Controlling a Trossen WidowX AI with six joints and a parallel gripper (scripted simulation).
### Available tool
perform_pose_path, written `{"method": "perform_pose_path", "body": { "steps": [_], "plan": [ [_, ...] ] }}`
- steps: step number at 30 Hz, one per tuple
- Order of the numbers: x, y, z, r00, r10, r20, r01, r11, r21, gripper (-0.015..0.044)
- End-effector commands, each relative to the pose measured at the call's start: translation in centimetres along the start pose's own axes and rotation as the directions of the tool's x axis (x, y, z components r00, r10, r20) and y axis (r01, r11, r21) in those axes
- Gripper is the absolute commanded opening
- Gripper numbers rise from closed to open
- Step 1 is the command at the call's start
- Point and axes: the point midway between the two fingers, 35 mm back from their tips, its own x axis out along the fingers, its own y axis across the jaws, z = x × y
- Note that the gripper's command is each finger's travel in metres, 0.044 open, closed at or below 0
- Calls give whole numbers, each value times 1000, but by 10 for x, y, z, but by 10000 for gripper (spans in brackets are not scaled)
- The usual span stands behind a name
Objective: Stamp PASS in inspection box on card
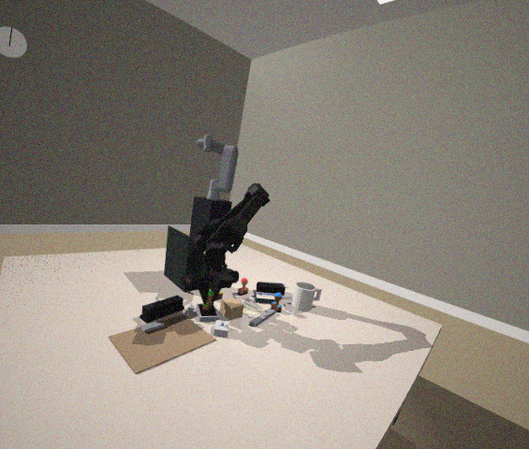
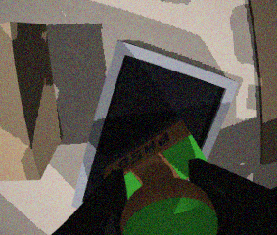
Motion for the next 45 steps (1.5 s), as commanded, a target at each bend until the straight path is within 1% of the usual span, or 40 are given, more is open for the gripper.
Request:
{"method": "perform_pose_path", "body": {
  "steps": [1,45],
  "plan": [
    [2,0,-1,1000,5,0,-5,1000,7,0],
    [8,0,-1,1000,3,0,-3,1000,-1,0]
  ]
}}
